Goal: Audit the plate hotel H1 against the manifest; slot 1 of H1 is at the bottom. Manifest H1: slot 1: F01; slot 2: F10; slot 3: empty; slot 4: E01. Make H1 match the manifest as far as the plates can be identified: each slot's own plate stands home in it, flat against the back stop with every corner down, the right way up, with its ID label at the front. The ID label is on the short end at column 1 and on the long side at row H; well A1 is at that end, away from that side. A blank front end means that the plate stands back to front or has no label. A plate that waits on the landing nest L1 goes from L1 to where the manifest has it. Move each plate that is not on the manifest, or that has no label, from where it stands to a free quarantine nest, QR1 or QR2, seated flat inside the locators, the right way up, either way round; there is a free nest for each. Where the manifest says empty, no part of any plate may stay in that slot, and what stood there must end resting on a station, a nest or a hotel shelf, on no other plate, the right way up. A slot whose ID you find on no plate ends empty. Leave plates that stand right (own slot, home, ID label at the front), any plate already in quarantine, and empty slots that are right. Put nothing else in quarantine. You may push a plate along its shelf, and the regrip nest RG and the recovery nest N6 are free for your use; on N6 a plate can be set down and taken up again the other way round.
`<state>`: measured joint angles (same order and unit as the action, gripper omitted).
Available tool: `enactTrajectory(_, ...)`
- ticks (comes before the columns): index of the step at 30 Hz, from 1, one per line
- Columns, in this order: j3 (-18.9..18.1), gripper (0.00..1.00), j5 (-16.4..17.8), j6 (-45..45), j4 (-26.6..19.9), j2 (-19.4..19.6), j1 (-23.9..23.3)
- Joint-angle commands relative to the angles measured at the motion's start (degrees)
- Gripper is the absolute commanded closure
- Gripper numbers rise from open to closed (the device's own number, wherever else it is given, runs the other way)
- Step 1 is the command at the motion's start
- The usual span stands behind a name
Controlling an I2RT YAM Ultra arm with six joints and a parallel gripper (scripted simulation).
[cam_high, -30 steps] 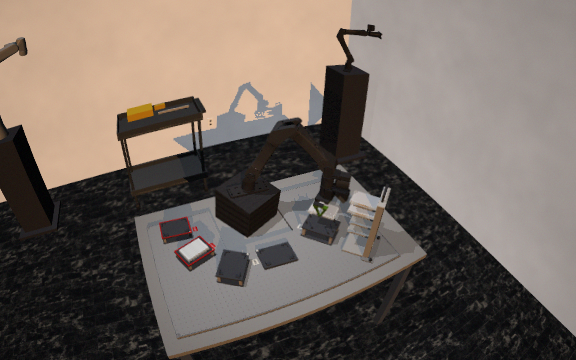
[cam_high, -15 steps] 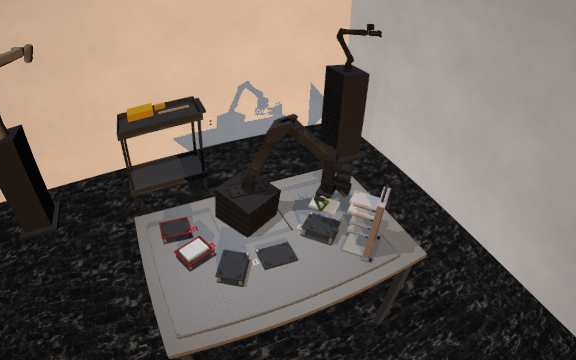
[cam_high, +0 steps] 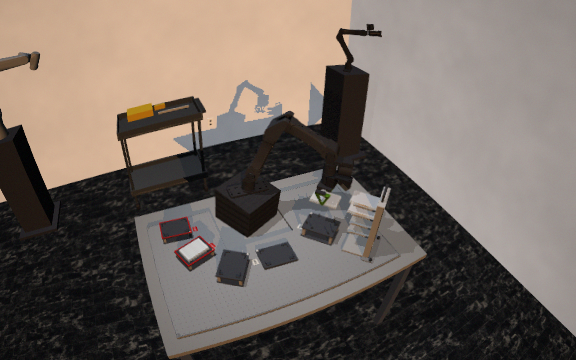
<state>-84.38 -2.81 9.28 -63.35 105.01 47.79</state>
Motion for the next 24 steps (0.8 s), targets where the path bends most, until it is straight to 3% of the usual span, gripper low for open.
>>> enactTrajectory(1, -2.55, 0.14, -0.05, 0.16, -2.6, -1.73, 0.08)
enactTrajectory(15, -3.2, 0.14, -0.05, 0.19, -3.41, -1.89, 0.11)
enactTrajectory(24, -0.66, 0.14, 0.55, 3.98, -2.76, -3.98, -4.73)
